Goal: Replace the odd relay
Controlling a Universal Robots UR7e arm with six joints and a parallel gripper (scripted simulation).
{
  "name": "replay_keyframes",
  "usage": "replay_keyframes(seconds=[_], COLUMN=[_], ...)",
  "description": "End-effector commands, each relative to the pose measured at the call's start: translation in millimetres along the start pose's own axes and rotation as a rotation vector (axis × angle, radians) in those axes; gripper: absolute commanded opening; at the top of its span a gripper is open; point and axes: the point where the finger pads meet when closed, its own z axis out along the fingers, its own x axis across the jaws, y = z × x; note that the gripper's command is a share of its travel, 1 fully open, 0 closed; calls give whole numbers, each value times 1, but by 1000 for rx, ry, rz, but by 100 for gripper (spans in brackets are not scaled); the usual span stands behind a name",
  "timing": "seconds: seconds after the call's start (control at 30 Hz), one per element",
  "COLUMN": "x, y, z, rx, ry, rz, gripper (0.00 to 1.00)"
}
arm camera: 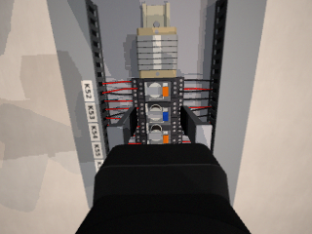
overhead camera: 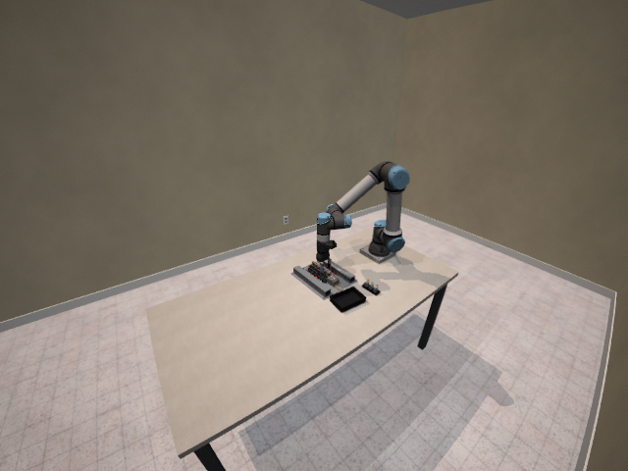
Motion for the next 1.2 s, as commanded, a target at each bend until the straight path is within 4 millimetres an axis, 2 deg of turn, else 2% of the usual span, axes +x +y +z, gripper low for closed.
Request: replay_keyframes(seconds=[0.0,0.93,1.17], x=[0,0,0], y=[0,0,0], z=[5,13,25], rx=[0,0,0], ry=[1,1,1], rz=[0,0,0], gripper=[100,100,100])
